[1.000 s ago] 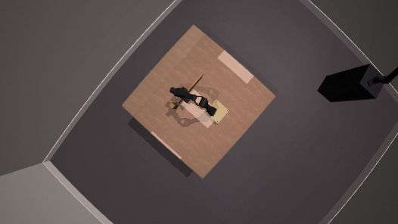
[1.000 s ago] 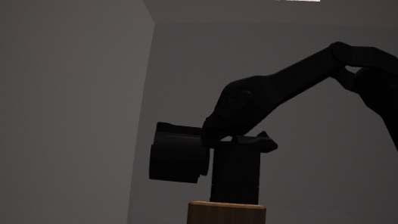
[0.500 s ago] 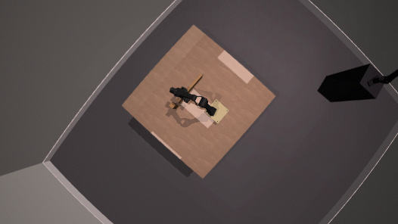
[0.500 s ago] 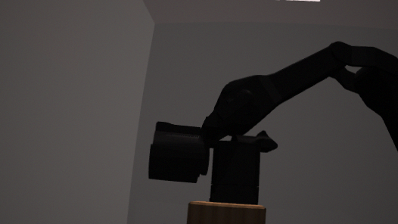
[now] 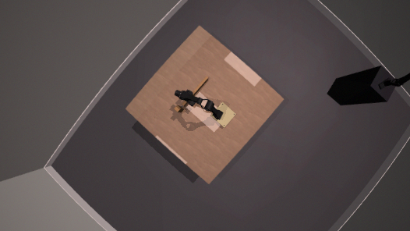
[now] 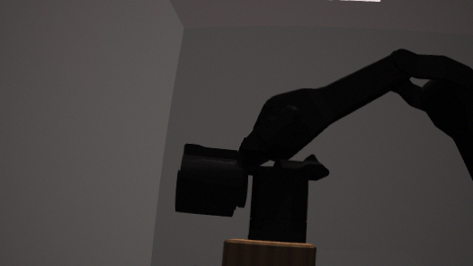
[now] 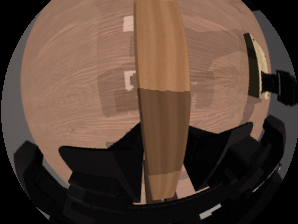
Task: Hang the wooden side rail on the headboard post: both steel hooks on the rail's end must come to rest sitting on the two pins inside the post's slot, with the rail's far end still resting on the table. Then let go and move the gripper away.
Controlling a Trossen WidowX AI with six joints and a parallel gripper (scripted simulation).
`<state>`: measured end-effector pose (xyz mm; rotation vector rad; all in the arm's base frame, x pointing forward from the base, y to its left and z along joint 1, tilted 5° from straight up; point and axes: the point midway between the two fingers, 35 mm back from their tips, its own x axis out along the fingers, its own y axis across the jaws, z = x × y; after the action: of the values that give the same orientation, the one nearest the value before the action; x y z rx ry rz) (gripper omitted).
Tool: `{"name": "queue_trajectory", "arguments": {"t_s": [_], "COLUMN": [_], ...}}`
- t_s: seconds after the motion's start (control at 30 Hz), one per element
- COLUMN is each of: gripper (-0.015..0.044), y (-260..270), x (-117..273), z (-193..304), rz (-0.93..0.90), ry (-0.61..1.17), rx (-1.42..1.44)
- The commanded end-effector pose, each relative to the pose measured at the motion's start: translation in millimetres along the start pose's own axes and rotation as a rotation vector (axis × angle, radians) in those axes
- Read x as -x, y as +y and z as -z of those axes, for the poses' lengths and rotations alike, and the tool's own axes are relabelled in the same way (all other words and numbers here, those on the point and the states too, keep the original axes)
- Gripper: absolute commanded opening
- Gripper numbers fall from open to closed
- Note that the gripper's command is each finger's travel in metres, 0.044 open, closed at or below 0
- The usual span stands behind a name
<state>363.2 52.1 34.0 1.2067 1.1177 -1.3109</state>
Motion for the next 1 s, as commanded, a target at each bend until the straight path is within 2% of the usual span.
{"name": "queue_trajectory", "arguments": {"t_s": [0.0, 0.97], "gripper": [0.0, 0.0], "y": [1.2, 0.0], "x": [1.4, 0.7], "z": [1.9, 4.8], "rz": [-0.005, -0.005], "ry": [0.004, 0.004], "rx": [-0.003, -0.003]}}
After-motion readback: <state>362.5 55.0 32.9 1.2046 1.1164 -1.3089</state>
